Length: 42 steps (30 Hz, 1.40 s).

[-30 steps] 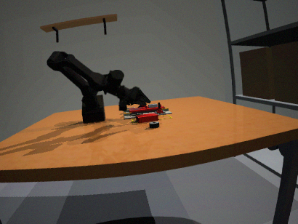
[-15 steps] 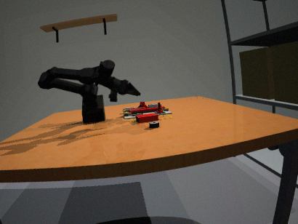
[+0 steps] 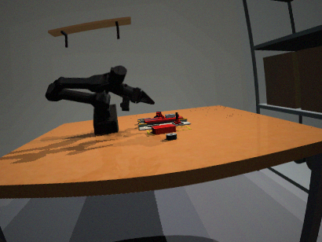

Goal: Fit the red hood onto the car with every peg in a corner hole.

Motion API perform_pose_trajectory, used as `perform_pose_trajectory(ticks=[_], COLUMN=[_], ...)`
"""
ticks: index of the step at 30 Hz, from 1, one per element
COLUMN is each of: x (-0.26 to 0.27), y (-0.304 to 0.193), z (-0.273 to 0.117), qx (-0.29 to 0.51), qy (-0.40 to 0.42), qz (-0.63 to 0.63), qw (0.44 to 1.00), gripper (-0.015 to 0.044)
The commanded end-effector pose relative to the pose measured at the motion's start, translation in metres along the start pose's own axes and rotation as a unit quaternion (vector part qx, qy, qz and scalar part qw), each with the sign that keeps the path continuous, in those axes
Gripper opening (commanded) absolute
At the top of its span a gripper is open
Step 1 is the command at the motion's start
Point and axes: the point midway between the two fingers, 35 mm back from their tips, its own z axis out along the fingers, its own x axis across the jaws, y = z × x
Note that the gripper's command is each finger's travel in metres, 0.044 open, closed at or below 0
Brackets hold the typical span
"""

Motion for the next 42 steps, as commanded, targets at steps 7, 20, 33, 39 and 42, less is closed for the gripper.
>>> perform_pose_trajectory(ticks=[7, 20, 33, 39, 42], x=[0.0, 0.005, 0.009, 0.009, 0.008], y=[0.0, 0.006, 0.004, 0.0, -0.003], z=[0.001, 0.016, 0.039, 0.053, 0.061], qx=[-0.008, -0.122, -0.09, -0.026, 0.016], qy=[-0.007, -0.169, -0.372, -0.446, -0.475], qz=[-0.027, -0.483, -0.809, -0.871, -0.877], qw=[1.0, 0.85, 0.446, 0.203, 0.075], gripper=[0.0335, 0.044, 0.044, 0.044, 0.044])
